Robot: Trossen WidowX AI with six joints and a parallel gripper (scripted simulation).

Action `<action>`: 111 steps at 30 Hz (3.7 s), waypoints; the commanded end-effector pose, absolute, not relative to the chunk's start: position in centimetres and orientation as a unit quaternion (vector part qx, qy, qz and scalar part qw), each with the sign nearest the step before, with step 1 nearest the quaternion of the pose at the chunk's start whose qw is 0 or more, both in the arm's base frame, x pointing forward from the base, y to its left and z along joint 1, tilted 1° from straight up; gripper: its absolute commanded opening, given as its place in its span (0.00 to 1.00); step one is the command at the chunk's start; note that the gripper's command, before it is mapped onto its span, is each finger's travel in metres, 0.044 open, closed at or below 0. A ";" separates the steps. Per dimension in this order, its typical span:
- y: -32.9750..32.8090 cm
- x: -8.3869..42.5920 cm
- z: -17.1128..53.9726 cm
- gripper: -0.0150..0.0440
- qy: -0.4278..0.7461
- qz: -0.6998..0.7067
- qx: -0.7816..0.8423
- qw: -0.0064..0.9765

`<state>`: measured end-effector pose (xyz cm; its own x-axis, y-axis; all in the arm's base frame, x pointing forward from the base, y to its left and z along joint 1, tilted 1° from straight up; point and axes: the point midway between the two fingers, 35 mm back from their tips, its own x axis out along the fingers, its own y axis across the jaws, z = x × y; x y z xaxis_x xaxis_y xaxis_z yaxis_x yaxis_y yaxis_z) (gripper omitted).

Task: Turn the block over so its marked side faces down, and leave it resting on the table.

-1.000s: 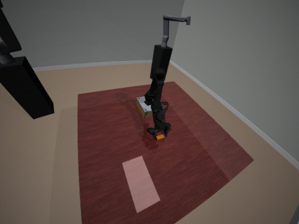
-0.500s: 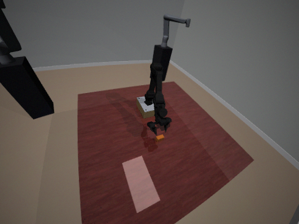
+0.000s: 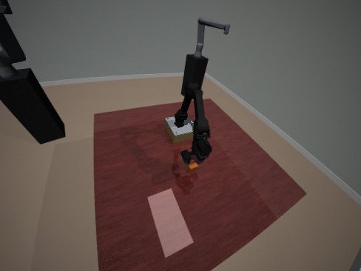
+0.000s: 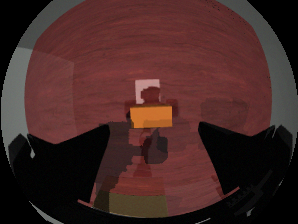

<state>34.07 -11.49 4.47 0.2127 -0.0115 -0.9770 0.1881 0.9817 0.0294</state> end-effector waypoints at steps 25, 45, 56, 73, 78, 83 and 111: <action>-11.2 34.7 0.7 1.00 0.692 -0.059 0.071 0.716; -11.2 34.8 -2.3 1.00 0.692 -0.058 0.071 0.716; -11.2 34.8 -2.6 0.71 0.692 -0.058 0.071 0.716; -11.2 34.8 -2.6 0.52 0.692 -0.058 0.071 0.716; -11.2 34.8 -1.5 0.36 0.692 -0.059 0.071 0.716; -11.2 34.7 0.4 0.25 0.692 -0.059 0.071 0.716; -11.3 34.8 -1.1 0.25 0.541 -0.072 0.062 0.836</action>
<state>34.98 -11.36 -1.10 0.3563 -0.0461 -0.9332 0.1851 0.9825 0.0221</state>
